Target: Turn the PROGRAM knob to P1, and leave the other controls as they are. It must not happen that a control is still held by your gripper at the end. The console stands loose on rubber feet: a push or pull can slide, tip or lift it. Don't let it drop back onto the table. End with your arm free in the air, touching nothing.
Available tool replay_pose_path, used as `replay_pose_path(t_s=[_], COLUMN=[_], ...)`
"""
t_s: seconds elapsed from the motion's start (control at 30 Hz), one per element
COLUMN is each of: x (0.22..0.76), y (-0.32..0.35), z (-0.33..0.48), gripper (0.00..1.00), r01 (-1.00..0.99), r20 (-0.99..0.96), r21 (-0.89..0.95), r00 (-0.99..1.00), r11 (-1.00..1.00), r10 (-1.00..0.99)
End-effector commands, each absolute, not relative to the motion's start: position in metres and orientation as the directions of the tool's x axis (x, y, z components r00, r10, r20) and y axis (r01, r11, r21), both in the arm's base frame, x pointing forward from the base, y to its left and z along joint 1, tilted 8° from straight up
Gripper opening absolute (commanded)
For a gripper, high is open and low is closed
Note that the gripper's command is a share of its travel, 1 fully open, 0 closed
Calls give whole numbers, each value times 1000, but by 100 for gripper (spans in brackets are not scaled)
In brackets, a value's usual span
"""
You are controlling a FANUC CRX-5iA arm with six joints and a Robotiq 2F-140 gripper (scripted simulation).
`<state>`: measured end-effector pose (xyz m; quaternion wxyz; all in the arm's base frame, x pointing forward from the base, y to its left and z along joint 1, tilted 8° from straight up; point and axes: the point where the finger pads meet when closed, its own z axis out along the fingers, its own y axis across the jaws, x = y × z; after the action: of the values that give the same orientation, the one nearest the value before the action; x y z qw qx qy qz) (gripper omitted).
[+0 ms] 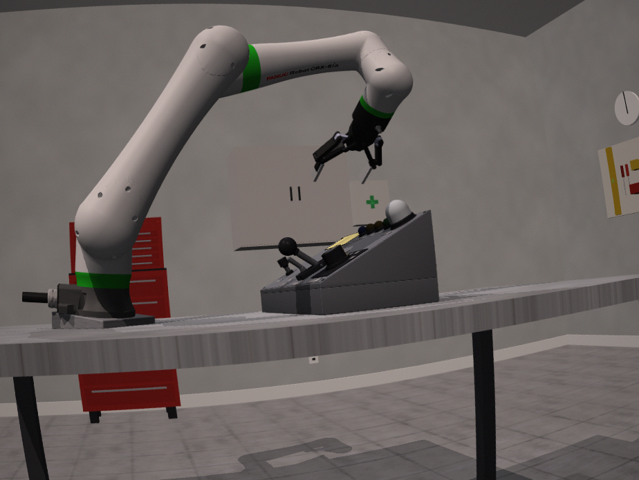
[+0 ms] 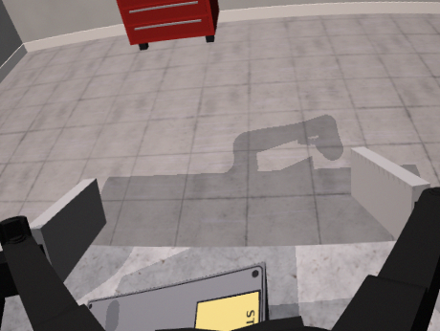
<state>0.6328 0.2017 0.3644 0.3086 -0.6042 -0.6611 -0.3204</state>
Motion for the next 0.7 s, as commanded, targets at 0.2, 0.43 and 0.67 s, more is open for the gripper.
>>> replay_pose_path(t_s=[0.2, 0.43, 0.67], x=[633, 633, 629], y=[202, 202, 204], z=[365, 365, 364], gripper=[100, 100, 100], r01=[997, 997, 998], r20=[795, 795, 790], r21=[51, 51, 38], r00=[-80, -80, -65], r11=[65, 65, 58], r10=[601, 601, 609])
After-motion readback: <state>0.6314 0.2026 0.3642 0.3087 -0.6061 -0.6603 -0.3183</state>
